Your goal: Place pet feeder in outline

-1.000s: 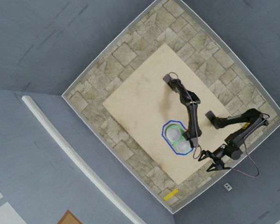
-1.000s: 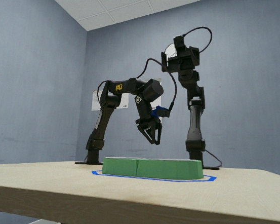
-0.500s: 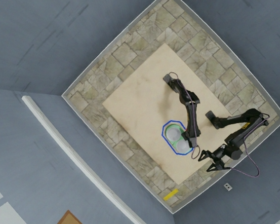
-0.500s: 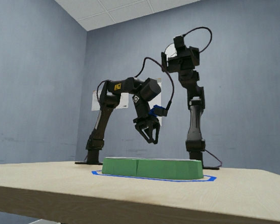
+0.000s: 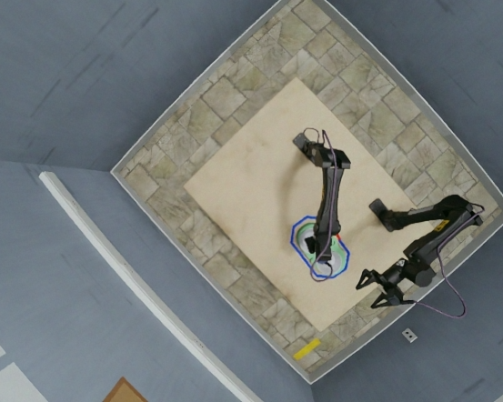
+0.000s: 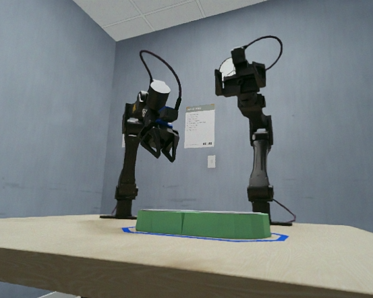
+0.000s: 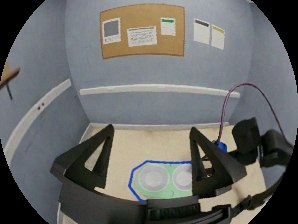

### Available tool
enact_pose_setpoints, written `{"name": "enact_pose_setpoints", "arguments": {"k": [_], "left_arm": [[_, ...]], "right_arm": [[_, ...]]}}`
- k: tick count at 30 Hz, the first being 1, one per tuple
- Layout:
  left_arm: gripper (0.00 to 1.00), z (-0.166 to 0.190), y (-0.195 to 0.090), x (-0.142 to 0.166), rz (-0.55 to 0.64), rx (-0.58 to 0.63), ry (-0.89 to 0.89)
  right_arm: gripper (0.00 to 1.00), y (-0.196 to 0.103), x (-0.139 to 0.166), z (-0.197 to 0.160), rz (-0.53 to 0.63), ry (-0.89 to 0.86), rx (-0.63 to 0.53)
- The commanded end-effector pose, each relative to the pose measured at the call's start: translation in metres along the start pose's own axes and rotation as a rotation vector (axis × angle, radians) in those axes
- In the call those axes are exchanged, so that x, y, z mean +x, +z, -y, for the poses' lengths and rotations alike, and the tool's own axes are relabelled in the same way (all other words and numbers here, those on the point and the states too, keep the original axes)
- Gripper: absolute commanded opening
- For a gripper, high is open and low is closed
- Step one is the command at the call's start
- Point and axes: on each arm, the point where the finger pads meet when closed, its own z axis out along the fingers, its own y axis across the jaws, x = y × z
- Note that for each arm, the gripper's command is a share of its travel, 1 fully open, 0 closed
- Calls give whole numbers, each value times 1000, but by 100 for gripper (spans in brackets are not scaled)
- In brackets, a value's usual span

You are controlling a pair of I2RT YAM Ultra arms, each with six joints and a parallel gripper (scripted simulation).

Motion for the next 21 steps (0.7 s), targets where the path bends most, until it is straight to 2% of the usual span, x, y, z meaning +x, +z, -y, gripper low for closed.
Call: {"name": "enact_pose_setpoints", "arguments": {"k": [1, 3, 6, 16, 17, 20, 21], "left_arm": [[100, -1, -11, -36, 88, -7, -10], [100, -1, -11, -36, 88, -7, -10], [100, -2, -11, -35, 87, -11, -10], [100, -3, -11, -32, 75, -12, -10], [100, -3, -11, -32, 74, -12, -10], [100, -1, -8, -24, 54, -6, -5], [100, -3, -11, -30, 66, -14, -11]], "right_arm": [[47, -24, -22, 29, 141, 68, 83], [47, -26, -21, 31, 152, 78, 85], [47, -54, -17, 68, 223, 152, 170], [47, -148, 10, 155, 455, 350, 418], [47, -158, 14, 162, 479, 367, 444], [47, -164, 17, 166, 496, 379, 457], [47, -178, 23, 174, 522, 399, 493]]}}
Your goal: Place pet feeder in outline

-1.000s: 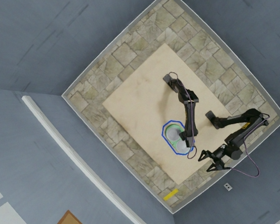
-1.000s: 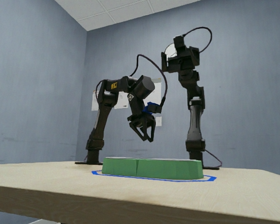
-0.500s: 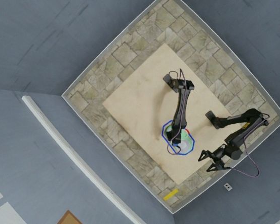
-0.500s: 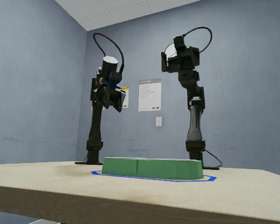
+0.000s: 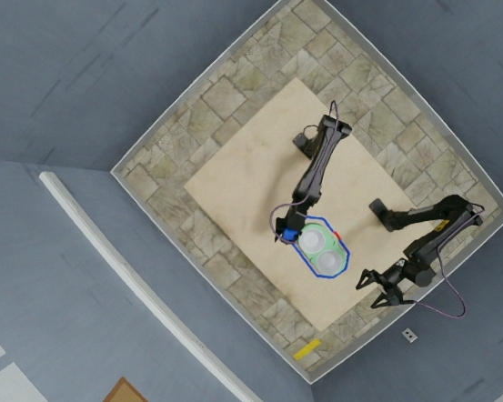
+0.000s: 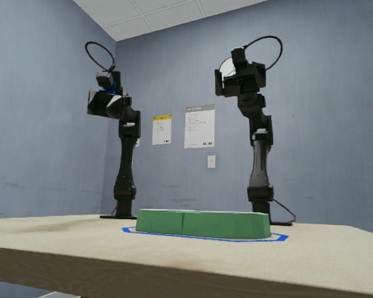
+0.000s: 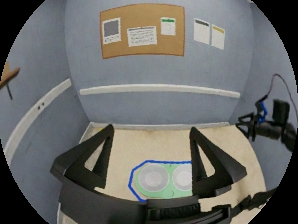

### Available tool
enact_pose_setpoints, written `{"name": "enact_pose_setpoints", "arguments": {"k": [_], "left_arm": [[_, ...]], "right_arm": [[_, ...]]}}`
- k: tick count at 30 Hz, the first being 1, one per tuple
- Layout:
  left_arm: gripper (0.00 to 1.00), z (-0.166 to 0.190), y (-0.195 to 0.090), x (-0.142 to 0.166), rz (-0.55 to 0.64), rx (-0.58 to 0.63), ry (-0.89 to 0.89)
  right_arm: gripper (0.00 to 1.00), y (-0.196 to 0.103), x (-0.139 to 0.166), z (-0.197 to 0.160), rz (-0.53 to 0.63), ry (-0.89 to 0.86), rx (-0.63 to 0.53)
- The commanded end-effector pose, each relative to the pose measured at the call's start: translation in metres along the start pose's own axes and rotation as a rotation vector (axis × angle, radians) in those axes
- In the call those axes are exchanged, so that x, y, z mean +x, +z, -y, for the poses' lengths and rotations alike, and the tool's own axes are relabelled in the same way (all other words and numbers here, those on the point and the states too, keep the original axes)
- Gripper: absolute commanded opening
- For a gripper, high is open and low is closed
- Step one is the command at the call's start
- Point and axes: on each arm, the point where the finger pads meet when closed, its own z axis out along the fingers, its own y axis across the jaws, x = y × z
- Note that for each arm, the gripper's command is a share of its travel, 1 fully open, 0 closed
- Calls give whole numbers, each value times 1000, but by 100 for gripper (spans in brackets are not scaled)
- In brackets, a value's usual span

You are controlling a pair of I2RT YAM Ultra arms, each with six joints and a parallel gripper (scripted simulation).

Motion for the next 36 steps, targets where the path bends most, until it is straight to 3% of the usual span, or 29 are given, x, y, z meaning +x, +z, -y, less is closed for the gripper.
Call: {"name": "enact_pose_setpoints", "arguments": {"k": [1, 13, 17, 21, 23, 25, 36], "left_arm": [[100, -3, -11, -31, 72, -13, -10], [100, -5, -3, -24, 54, -17, -10], [100, -5, 1, -18, 37, -19, -10], [100, -5, -10, -33, 81, -19, -10], [100, -6, -8, -30, 74, -20, -10], [100, -6, -8, -30, 73, -20, -10], [100, -3, -8, -30, 73, -10, -10]], "right_arm": [[47, -20, -20, 30, 130, 67, 81], [47, -134, -30, 138, 456, 229, 409], [47, -147, -26, 146, 488, 242, 434], [47, -159, -15, 157, 491, 257, 484], [47, -159, -21, 152, 486, 239, 466], [47, -184, -39, 157, 539, 210, 506], [47, -175, -37, 157, 522, 212, 497]]}}
